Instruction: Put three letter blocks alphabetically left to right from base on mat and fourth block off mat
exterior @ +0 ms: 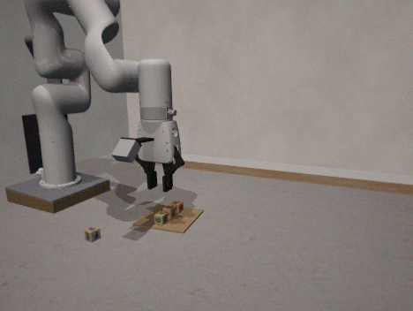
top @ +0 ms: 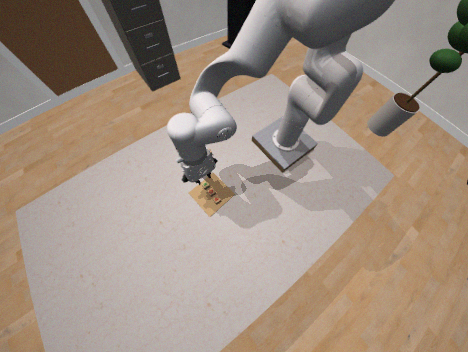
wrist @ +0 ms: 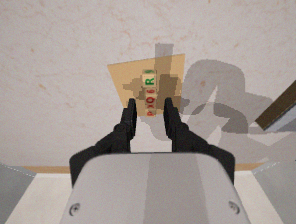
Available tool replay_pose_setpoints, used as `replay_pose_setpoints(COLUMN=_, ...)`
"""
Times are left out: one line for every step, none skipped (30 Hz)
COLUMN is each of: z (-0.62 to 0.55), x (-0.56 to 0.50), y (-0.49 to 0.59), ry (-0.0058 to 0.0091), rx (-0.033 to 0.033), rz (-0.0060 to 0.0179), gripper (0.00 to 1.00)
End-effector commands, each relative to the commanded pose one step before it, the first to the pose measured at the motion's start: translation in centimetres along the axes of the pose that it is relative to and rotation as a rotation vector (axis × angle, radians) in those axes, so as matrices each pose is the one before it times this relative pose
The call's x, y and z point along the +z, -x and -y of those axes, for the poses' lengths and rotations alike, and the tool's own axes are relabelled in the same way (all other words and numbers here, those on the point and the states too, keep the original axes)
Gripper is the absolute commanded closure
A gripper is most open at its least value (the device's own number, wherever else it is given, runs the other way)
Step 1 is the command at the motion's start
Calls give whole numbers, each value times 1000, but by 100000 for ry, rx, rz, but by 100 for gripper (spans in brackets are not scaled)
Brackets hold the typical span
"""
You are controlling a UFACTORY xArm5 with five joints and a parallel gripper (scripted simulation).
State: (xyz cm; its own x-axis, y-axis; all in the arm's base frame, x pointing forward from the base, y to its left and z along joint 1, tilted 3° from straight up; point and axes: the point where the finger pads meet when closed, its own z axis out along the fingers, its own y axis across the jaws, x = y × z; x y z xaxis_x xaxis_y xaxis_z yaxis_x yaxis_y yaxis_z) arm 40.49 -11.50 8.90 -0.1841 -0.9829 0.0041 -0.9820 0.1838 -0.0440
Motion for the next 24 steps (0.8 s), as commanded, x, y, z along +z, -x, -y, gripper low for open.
replay_pose_setpoints(z=72, x=-378, y=-8, ry=-214, rx=1, rz=-19, gripper=58)
replay_pose_setpoints(z=0, x=0, y=0, ry=0, rx=0, rz=0, gripper=0)
replay_pose_setpoints(z=0, x=0, y=0, ry=0, rx=0, rz=0, gripper=0)
replay_pose_setpoints(z=0, x=0, y=0, ry=0, rx=0, rz=0, gripper=0)
replay_pose_setpoints(z=0, x=0, y=0, ry=0, rx=0, rz=0, gripper=0)
replay_pose_setpoints(z=0, x=0, y=0, ry=0, rx=0, rz=0, gripper=0)
replay_pose_setpoints(z=0, x=0, y=0, ry=0, rx=0, rz=0, gripper=0)
replay_pose_setpoints(z=0, x=0, y=0, ry=0, rx=0, rz=0, gripper=0)
replay_pose_setpoints(z=0, x=0, y=0, ry=0, rx=0, rz=0, gripper=0)
replay_pose_setpoints(z=0, x=0, y=0, ry=0, rx=0, rz=0, gripper=0)
replay_pose_setpoints(z=0, x=0, y=0, ry=0, rx=0, rz=0, gripper=0)
replay_pose_setpoints(z=0, x=0, y=0, ry=0, rx=0, rz=0, gripper=0)
replay_pose_setpoints(z=0, x=0, y=0, ry=0, rx=0, rz=0, gripper=0)
replay_pose_setpoints(z=0, x=0, y=0, ry=0, rx=0, rz=0, gripper=0)
replay_pose_setpoints(z=0, x=0, y=0, ry=0, rx=0, rz=0, gripper=0)
replay_pose_setpoints(z=0, x=0, y=0, ry=0, rx=0, rz=0, gripper=0)
replay_pose_setpoints(z=0, x=0, y=0, ry=0, rx=0, rz=0, gripper=0)
replay_pose_setpoints(z=0, x=0, y=0, ry=0, rx=0, rz=0, gripper=0)
replay_pose_setpoints(z=0, x=0, y=0, ry=0, rx=0, rz=0, gripper=0)
replay_pose_setpoints(z=0, x=0, y=0, ry=0, rx=0, rz=0, gripper=0)
replay_pose_setpoints(z=0, x=0, y=0, ry=0, rx=0, rz=0, gripper=0)
replay_pose_setpoints(z=0, x=-3, y=0, ry=0, rx=0, rz=0, gripper=0)
replay_pose_setpoints(z=0, x=-19, y=0, ry=0, rx=0, rz=0, gripper=0)
replay_pose_setpoints(z=0, x=-49, y=1, ry=0, rx=0, rz=0, gripper=0)
